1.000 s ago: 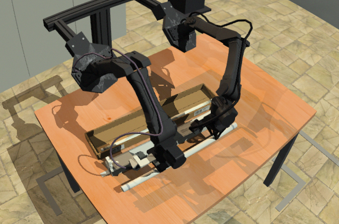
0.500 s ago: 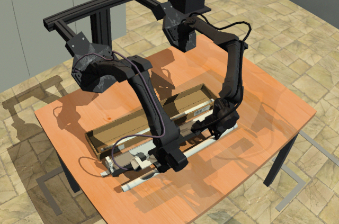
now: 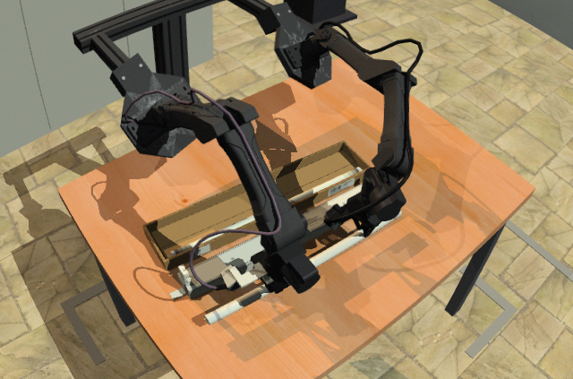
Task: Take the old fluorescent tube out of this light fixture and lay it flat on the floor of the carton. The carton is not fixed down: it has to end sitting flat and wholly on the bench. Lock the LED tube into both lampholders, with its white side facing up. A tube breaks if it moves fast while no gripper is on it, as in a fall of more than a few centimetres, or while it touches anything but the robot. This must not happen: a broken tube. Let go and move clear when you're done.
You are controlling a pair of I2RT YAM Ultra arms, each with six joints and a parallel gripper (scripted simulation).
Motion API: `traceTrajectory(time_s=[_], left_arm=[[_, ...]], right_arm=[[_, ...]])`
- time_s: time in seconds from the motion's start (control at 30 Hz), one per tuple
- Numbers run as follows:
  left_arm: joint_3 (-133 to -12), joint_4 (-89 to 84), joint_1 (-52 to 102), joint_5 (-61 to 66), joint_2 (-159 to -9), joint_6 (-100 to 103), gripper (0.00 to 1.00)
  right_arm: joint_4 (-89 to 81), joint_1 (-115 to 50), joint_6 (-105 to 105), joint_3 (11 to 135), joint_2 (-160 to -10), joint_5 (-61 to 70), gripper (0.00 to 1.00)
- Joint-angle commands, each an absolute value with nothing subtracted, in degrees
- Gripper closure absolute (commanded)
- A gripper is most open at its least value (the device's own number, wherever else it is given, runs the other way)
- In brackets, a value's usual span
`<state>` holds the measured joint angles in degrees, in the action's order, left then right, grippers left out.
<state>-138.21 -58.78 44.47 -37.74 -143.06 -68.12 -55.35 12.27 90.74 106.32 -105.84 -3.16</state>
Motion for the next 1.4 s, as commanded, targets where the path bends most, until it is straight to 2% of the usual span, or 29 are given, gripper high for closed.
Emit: traceTrajectory(time_s=[0.0, 1.37], left_arm=[[-140.58, -60.67, 46.01, -35.82, -143.58, -67.19, 0.89], [-136.89, -55.40, 44.28, -35.83, -145.81, -69.97, 0.89]], right_arm=[[-57.37, 12.30, 91.53, 108.01, -106.42, -2.40, 0.89], [-53.21, 13.18, 90.53, 106.82, -109.36, -2.95, 0.89]])
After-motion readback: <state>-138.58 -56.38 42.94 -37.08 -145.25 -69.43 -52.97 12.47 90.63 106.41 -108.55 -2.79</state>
